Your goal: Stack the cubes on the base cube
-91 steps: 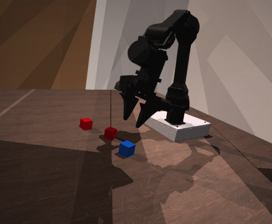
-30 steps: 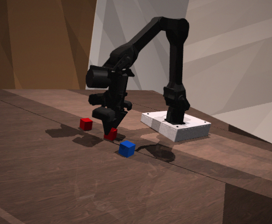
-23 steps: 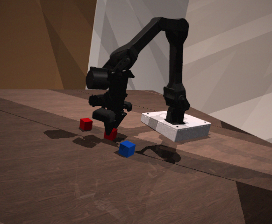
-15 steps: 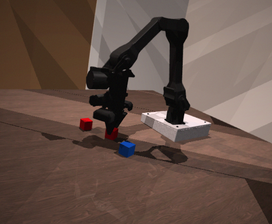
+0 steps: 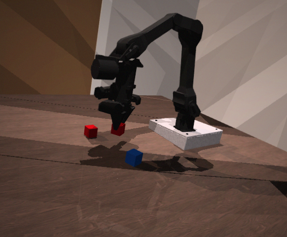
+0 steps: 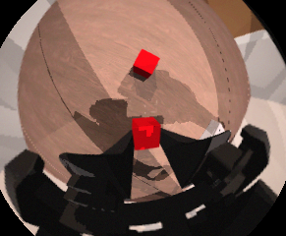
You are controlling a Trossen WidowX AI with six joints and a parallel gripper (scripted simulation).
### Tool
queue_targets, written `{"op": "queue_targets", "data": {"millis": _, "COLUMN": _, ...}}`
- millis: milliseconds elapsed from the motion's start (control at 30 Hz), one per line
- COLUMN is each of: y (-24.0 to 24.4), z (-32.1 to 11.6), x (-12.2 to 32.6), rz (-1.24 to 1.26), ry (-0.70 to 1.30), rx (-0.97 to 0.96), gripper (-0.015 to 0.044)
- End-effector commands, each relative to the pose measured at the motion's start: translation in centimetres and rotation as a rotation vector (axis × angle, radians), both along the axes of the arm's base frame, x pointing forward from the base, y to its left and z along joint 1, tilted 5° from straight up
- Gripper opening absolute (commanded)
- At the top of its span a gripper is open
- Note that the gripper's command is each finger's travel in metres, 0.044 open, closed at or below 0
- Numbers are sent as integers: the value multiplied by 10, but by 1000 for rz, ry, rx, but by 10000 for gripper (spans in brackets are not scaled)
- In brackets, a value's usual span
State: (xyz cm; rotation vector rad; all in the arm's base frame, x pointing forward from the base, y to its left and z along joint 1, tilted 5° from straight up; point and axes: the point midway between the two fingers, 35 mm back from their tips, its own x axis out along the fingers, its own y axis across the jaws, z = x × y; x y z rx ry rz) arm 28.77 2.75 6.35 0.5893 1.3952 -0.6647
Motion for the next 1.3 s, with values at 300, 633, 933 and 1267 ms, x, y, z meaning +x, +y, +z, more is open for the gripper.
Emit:
{"op": "queue_targets", "data": {"millis": 300, "y": 3, "z": 42, "x": -3, "rz": -4, "ry": -9, "rx": 5, "gripper": 105}}
{"op": "queue_targets", "data": {"millis": 633, "y": 6, "z": 62, "x": -7, "rz": 25, "ry": -7, "rx": 4, "gripper": 105}}
{"op": "queue_targets", "data": {"millis": 933, "y": 29, "z": 53, "x": -3, "rz": 408, "ry": 20, "rx": -16, "gripper": 105}}
{"op": "queue_targets", "data": {"millis": 1267, "y": 56, "z": 42, "x": -1, "rz": 841, "ry": 51, "rx": -39, "gripper": 105}}
